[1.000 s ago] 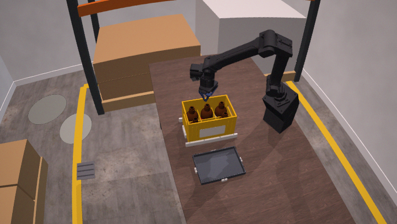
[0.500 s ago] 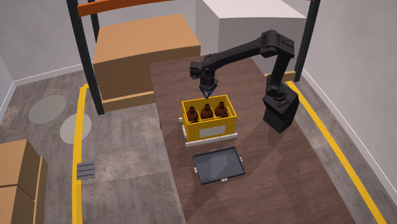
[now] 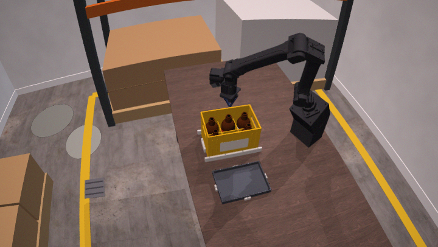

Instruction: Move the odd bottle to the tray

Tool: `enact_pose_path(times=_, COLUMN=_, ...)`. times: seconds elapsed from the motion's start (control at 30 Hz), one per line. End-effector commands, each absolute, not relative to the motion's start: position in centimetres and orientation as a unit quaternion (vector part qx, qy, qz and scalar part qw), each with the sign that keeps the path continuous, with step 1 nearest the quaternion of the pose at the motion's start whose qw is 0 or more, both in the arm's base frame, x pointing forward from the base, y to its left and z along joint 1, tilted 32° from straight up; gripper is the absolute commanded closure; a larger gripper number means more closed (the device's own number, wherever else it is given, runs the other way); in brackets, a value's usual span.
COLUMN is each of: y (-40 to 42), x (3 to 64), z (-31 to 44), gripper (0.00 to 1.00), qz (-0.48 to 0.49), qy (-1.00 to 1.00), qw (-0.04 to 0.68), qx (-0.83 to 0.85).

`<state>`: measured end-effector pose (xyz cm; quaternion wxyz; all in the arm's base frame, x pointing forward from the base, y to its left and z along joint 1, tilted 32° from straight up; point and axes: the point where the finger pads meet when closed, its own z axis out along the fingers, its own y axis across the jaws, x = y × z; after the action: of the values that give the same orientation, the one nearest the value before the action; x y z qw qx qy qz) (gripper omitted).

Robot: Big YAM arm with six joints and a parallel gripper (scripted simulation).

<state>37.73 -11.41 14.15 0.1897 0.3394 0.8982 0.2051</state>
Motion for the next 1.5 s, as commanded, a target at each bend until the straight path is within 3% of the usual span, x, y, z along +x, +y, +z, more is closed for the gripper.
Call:
enact_pose_path(times=0.0, y=-11.8, x=38.1, z=14.8, gripper=1.0, qz=0.205, qy=0.898, qw=0.193, qx=0.338)
enact_pose_path(times=0.53, y=-11.8, x=38.1, z=14.8, gripper=1.0, qz=0.205, qy=0.898, qw=0.193, qx=0.338)
enact_pose_path(times=0.87, y=-2.5, x=37.3, z=17.0, gripper=1.0, qz=0.208, qy=0.896, qw=0.202, qx=0.336)
enact_pose_path(times=0.9, y=-2.5, x=37.3, z=17.0, gripper=0.39, qz=0.208, qy=0.896, qw=0.202, qx=0.336)
enact_pose_path(times=1.47, y=-2.7, x=37.5, z=16.2, gripper=0.39, qz=0.207, qy=0.899, qw=0.187, qx=0.338)
